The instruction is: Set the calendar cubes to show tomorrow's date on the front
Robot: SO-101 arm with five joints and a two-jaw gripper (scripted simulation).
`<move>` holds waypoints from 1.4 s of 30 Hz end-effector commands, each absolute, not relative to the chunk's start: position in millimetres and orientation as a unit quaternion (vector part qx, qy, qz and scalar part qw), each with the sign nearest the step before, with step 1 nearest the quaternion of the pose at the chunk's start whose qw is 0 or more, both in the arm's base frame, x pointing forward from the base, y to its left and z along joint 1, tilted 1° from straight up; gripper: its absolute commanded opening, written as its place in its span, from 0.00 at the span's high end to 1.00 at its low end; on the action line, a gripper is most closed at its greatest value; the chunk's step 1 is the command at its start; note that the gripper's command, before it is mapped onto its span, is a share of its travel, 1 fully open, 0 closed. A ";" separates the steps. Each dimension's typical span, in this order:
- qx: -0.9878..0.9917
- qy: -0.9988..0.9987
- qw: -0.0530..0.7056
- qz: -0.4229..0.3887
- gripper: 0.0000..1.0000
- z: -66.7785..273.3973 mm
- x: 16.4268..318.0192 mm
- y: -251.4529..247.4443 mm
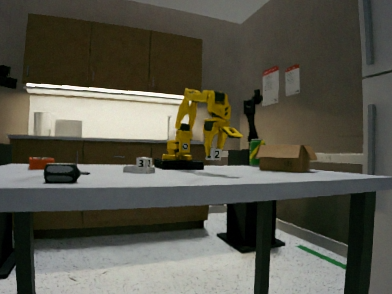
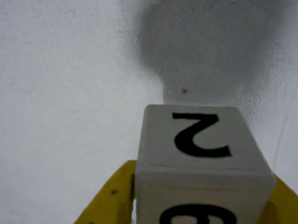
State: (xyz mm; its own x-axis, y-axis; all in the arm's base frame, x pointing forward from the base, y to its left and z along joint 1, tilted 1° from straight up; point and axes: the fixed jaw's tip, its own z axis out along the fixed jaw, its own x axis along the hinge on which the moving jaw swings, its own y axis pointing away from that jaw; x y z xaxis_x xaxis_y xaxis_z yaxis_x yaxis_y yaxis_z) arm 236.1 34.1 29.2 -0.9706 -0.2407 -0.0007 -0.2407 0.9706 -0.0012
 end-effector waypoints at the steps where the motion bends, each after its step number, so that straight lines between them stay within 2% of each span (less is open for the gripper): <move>1: -0.114 0.993 -0.007 0.000 1.00 26.8 235.7 32.7; 42: -0.106 0.994 -0.006 0.000 1.00 21.1 236.3 32.8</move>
